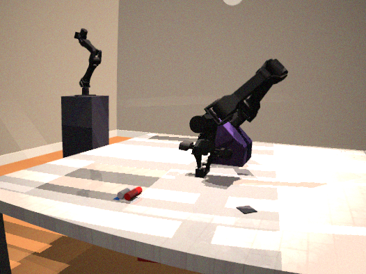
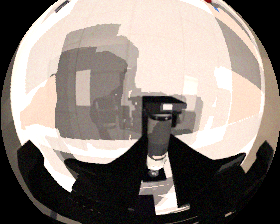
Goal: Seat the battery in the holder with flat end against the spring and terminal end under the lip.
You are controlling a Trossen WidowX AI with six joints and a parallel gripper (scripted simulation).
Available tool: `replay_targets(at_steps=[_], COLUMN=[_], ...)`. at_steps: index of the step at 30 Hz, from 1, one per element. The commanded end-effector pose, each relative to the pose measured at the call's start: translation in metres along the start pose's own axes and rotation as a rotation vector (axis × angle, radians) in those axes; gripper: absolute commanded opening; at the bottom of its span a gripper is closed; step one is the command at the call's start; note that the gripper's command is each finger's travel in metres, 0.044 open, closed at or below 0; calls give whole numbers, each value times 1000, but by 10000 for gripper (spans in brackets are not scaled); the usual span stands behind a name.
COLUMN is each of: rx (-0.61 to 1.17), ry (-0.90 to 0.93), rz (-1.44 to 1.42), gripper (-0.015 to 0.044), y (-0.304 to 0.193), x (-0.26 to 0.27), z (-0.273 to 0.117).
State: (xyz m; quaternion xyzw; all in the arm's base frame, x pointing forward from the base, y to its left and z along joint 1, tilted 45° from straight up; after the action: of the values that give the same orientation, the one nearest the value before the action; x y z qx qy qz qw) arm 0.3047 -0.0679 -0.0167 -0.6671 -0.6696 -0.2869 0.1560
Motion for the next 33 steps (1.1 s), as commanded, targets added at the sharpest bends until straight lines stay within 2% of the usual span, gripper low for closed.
replay_targets(at_steps=[1, 6, 10, 23, 25, 31, 33], rx=[-1, 0, 0, 0, 1, 1, 1], ry=[0, 0, 0, 0, 0, -4, -4], rz=[6, 6, 6, 0, 11, 1, 0], gripper=[63, 63, 165, 165, 218, 375, 428], y=[1, 1, 1, 1, 0, 0, -1], x=[0, 0, 0, -2, -4, -11, -12], z=[0, 0, 0, -15, -19, -80, -87])
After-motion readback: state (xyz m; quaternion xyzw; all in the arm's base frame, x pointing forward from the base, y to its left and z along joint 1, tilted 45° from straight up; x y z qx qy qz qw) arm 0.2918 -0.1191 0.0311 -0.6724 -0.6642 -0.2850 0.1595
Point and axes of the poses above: the point midway between the two fingers, 35 mm back from their tips, its own z axis out along the fingers, its own x axis across the jaws, y = z × x, the point moved 10 cm from there along -z, back along the fingers, and after that the axes turned 8 degrees about -z, right-handed, at the moved point
